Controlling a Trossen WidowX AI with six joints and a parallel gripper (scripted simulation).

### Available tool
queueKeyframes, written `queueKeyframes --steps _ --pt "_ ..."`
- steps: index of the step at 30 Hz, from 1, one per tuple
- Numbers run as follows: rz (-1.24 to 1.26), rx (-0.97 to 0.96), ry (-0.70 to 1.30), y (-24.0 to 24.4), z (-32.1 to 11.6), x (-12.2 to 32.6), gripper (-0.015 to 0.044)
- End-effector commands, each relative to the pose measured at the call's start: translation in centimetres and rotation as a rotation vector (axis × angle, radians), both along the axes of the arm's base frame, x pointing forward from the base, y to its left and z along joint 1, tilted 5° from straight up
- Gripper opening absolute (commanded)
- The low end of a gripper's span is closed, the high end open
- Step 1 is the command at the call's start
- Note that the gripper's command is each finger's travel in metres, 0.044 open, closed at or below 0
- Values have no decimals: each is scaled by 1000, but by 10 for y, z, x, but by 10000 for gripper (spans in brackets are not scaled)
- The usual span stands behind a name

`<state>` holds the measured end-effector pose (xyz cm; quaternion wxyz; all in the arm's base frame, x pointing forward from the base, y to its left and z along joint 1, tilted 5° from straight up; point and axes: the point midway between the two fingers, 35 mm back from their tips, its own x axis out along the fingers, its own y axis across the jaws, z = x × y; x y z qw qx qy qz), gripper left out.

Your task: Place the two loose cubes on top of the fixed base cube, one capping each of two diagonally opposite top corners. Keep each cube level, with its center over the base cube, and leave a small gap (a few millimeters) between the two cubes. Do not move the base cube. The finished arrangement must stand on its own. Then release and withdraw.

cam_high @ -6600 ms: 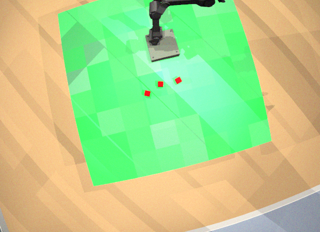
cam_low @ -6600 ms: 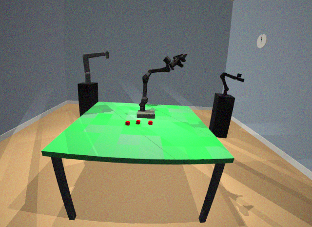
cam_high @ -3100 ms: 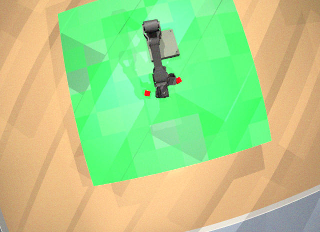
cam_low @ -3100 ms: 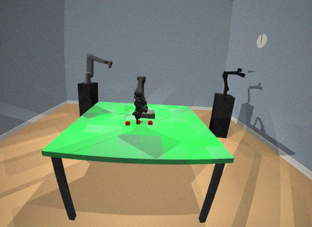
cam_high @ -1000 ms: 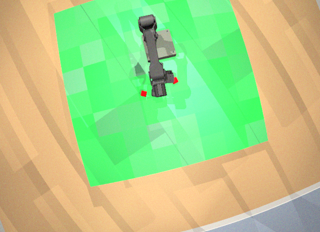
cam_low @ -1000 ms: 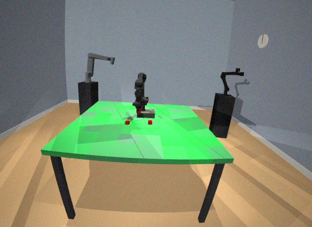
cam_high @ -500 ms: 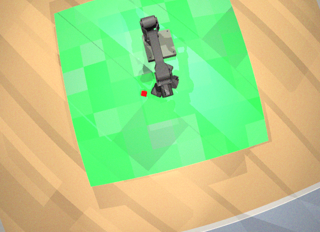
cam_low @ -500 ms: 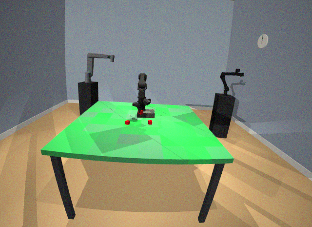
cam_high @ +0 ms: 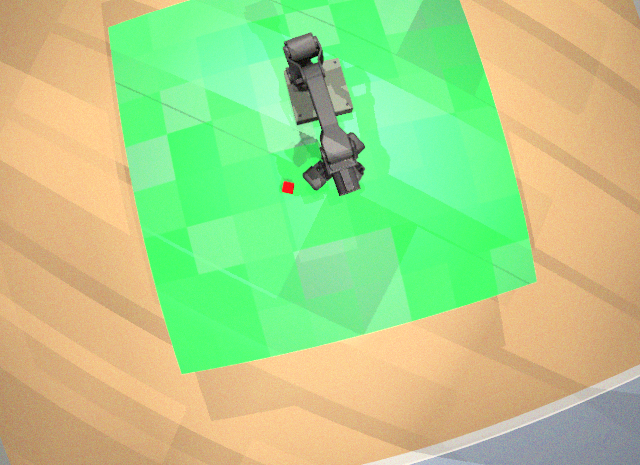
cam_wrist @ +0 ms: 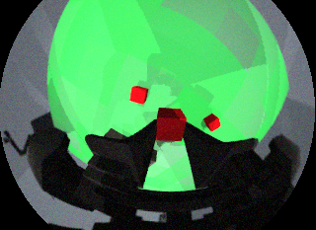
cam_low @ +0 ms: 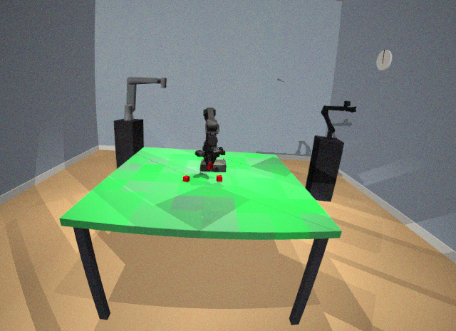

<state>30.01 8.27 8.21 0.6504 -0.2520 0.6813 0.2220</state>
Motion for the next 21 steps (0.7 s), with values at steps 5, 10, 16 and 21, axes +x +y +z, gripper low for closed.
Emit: queueKeyframes --steps 5,10,16,21 --pt "-232 -8 -14 13 -7 0 105" --pt "-381 -10 -22 22 -11 -1 105" --pt "-562 -12 -29 32 -15 -3 105" --pt "-713 -13 -35 40 -19 -4 105"
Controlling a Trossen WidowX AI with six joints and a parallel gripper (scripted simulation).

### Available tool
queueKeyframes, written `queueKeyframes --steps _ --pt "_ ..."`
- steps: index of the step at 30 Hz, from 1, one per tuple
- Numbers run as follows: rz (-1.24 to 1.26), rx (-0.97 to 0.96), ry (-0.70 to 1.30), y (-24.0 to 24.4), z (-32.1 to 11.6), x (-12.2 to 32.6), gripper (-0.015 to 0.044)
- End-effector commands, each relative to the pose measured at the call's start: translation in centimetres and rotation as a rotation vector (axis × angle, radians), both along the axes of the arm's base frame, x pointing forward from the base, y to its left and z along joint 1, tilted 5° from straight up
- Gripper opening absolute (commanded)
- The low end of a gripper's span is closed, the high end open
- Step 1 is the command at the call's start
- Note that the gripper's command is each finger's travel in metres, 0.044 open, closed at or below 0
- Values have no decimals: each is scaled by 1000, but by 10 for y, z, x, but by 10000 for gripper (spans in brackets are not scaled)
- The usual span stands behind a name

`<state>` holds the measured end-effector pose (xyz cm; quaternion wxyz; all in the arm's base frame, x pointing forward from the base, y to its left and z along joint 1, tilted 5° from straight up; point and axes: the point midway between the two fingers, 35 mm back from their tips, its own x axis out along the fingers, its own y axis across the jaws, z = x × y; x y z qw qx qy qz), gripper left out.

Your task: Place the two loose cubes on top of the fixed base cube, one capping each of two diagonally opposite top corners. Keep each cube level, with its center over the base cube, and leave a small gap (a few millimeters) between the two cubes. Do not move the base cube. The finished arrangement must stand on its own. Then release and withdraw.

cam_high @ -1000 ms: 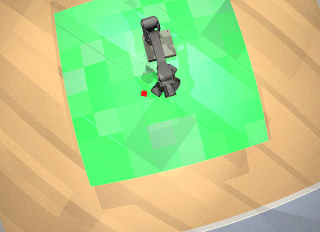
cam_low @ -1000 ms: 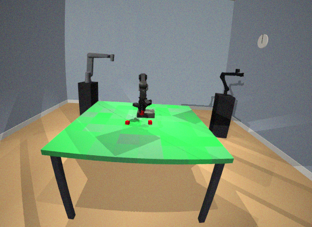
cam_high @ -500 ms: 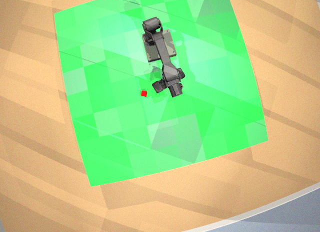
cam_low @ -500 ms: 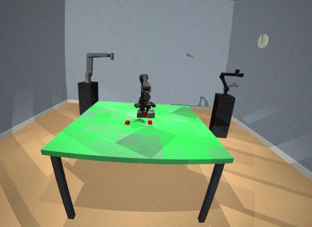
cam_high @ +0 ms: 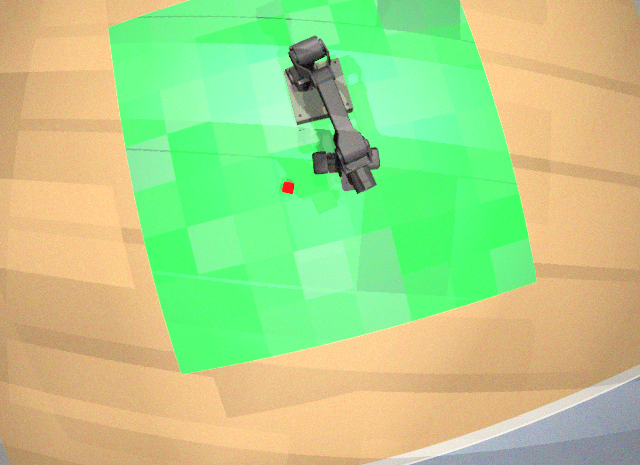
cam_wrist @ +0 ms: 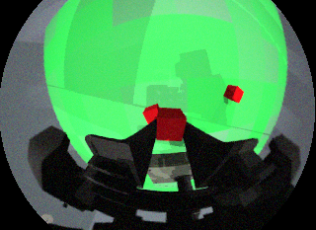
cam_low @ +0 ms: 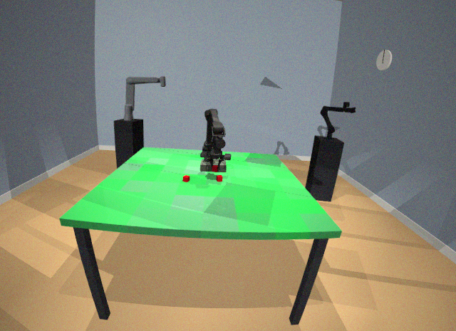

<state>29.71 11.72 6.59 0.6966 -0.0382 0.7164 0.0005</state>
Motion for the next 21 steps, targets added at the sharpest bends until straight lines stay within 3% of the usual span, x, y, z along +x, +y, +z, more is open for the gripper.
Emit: queueKeyframes --steps 1,11,21 --pt "-116 4 -3 7 -3 -1 105" --pt "-400 2 -11 23 -10 -4 105" --pt "-405 2 -11 23 -10 -4 105"
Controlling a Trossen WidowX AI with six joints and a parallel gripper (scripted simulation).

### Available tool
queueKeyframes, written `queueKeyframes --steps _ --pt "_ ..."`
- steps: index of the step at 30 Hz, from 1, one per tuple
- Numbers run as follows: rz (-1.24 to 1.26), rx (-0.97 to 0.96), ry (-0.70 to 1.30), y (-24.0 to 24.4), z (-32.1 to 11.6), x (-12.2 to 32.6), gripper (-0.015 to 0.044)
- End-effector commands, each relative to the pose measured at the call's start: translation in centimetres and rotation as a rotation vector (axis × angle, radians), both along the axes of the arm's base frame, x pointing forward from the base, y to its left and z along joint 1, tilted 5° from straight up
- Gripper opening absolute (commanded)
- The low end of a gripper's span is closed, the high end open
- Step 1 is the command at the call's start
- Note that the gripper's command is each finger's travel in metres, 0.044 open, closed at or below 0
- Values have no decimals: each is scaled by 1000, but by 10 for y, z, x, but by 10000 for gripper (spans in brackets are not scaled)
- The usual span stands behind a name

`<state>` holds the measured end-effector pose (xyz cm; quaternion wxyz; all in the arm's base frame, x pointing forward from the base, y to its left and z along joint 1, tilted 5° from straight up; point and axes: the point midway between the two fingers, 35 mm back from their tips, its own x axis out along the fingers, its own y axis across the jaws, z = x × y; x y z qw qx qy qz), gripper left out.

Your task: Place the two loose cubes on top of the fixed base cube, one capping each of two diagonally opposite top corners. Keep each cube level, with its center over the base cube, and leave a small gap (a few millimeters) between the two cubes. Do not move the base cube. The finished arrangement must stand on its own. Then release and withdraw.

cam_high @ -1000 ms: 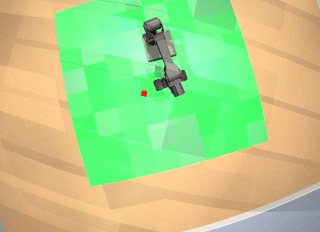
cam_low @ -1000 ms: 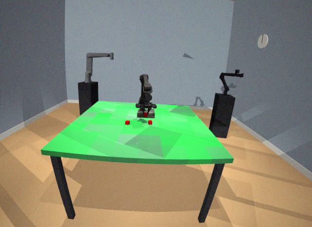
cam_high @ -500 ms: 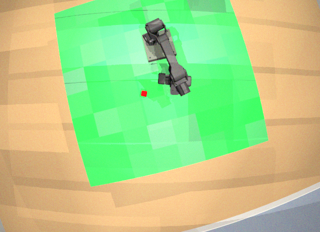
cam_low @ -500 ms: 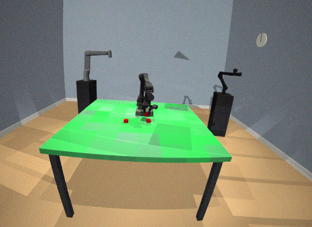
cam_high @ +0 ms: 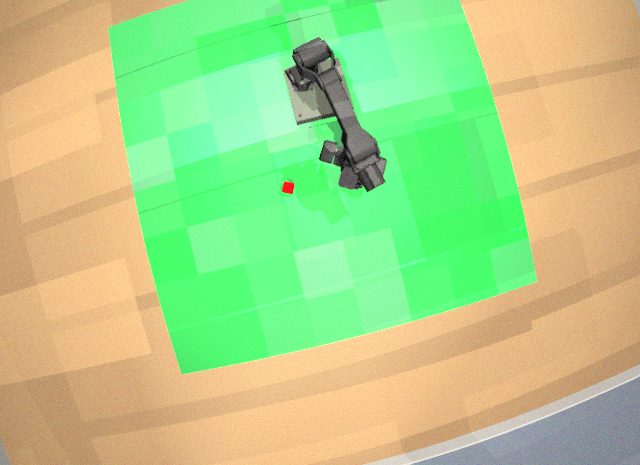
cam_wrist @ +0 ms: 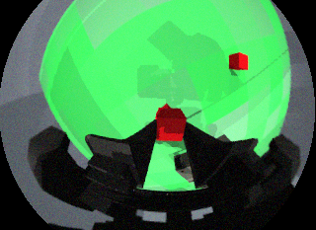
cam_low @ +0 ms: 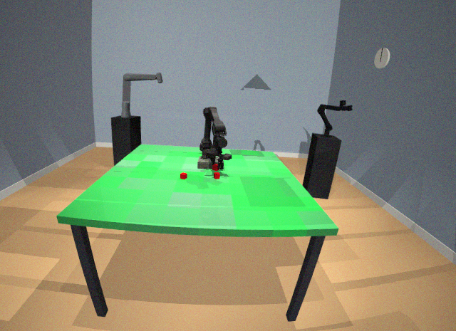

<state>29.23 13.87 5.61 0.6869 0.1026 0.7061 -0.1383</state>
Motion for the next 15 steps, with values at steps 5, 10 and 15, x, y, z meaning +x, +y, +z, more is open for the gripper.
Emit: queueKeyframes --steps 5,10,15 --pt "-8 6 -1 1 -1 0 105" --pt "-11 5 -1 0 -12 1 105" --pt "-14 5 -2 -1 -24 1 105"
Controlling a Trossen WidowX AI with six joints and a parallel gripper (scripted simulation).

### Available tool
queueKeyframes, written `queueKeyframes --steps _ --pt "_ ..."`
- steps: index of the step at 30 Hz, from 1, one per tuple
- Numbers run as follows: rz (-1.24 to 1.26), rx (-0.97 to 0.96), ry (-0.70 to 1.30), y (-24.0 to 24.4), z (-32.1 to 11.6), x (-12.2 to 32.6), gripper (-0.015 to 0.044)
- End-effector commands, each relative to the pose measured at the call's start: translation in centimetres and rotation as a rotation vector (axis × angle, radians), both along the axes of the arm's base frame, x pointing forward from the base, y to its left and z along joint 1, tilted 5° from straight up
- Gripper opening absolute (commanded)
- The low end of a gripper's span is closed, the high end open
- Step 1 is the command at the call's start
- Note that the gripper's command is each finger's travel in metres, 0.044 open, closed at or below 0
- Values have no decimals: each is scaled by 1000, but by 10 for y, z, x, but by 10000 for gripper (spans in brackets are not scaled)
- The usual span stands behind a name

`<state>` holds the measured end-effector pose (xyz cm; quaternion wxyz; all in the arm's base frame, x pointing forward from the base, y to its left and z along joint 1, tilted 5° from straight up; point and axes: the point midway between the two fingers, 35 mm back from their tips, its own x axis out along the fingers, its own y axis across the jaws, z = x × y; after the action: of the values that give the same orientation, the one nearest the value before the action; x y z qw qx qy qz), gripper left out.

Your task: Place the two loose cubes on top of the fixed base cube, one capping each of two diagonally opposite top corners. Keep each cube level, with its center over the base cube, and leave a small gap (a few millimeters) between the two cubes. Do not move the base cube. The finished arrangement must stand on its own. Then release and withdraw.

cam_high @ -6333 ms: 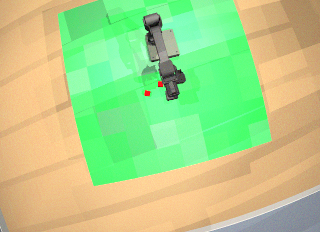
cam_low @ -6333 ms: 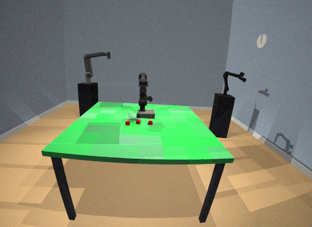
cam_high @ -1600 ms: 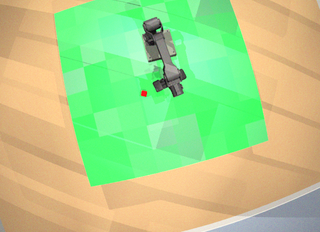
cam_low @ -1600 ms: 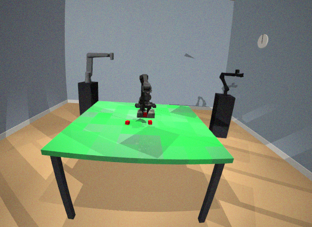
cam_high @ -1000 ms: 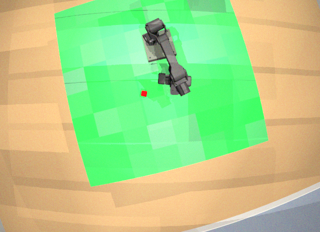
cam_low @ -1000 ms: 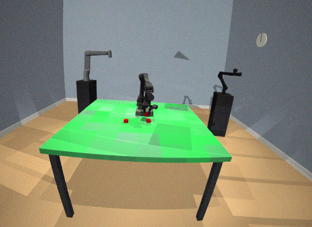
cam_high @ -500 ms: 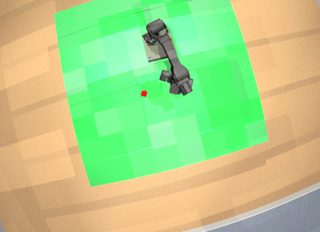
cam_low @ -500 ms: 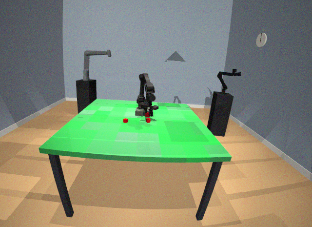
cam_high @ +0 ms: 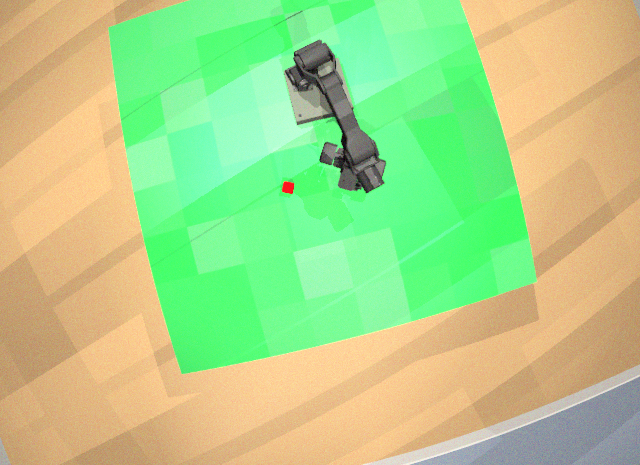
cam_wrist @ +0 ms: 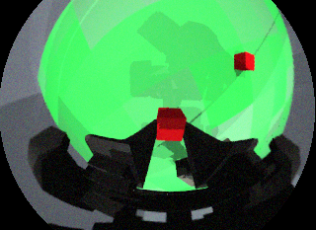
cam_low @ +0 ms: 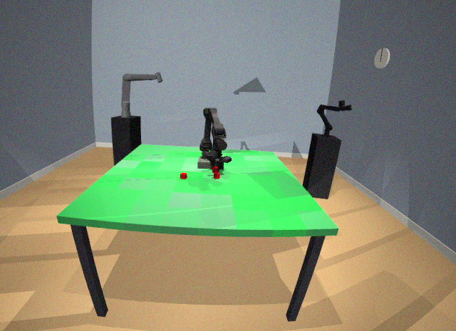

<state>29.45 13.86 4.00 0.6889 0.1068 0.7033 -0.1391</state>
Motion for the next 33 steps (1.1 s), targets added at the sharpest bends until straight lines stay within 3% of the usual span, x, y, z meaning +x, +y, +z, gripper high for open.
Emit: queueKeyframes --steps 1,26,30,33 --pt "-8 2 6 -1 -9 -2 105" --pt "-1 2 6 -1 -12 -2 105" --pt "-1 2 6 -1 -12 -2 205" --pt "-1 2 6 -1 -12 -2 205"
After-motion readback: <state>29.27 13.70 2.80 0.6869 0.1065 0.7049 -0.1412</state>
